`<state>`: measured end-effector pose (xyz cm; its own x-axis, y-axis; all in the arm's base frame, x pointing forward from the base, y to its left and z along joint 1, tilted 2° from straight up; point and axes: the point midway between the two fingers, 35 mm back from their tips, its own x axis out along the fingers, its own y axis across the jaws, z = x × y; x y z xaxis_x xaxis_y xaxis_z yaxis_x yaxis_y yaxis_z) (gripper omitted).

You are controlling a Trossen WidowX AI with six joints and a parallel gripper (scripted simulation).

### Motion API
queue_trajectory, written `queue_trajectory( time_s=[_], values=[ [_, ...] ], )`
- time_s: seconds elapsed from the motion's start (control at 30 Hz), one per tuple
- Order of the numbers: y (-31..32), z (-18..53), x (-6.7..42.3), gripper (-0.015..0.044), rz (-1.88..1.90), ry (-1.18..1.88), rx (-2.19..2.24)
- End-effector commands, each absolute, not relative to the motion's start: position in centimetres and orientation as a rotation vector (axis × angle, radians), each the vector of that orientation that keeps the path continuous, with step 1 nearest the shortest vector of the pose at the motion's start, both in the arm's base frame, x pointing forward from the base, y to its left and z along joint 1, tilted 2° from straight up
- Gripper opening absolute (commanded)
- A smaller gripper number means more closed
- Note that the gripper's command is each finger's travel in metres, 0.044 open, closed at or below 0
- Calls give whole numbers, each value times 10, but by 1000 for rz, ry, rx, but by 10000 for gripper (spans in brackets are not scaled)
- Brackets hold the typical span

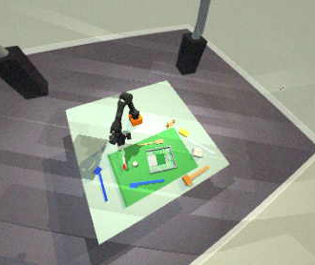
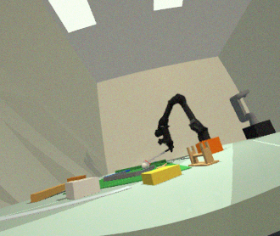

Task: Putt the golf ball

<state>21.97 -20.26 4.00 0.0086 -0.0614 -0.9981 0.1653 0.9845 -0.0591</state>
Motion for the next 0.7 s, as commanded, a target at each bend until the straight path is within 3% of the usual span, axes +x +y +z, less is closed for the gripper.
queue_trajectory(
  time_s=[0.0, 0.2, 0.5, 0.67],
  values=[
    [-207, 41, 221, 0, -175, 1547, 73],
    [-195, 40, 223, 0, -175, 1552, 81],
    [-78, 34, 243, 0, -166, 1546, 83],
    [-69, 33, 242, 0, -166, 1546, 83]
  ],
)
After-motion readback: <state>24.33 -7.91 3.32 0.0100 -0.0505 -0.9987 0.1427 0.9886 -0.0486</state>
